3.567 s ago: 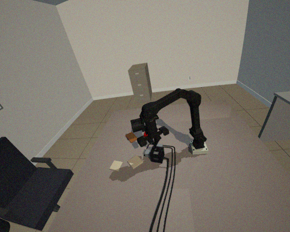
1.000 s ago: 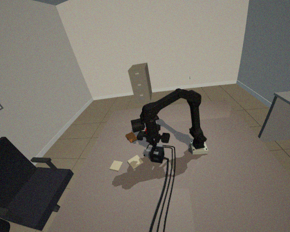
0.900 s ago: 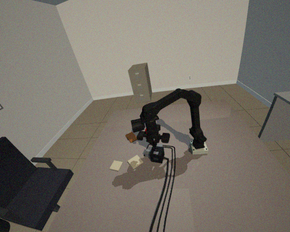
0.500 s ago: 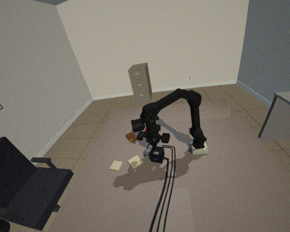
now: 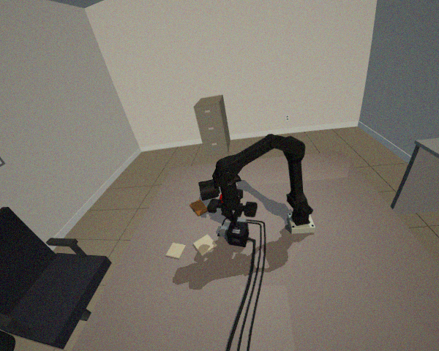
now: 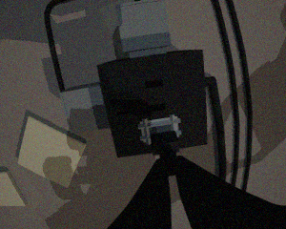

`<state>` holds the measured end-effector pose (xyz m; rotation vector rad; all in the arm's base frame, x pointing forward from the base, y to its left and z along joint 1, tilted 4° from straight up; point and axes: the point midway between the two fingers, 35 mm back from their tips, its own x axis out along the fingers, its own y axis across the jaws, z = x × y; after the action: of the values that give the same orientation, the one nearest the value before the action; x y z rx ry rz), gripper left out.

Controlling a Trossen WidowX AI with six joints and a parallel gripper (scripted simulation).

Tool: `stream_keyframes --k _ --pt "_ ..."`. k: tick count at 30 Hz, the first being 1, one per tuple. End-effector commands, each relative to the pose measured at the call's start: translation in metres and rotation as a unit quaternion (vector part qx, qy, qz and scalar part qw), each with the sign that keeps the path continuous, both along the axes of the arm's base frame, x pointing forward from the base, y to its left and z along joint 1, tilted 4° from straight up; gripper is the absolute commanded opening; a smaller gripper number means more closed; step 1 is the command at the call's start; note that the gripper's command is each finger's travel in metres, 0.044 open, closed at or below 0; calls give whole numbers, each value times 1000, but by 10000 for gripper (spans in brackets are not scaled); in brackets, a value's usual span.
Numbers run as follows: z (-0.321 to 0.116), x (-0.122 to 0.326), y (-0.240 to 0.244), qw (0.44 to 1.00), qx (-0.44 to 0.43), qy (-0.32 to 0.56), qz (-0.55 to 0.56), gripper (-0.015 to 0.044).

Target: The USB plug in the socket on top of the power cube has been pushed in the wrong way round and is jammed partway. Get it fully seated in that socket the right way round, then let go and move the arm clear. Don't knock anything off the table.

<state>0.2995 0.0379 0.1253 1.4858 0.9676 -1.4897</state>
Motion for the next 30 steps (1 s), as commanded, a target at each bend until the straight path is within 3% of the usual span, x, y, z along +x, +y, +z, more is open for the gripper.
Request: stream_keyframes --k 1,30 --pt "0 0 1 1000 5 -3 3 0" --pt "-4 1 2 1000 15 -8 2 0"
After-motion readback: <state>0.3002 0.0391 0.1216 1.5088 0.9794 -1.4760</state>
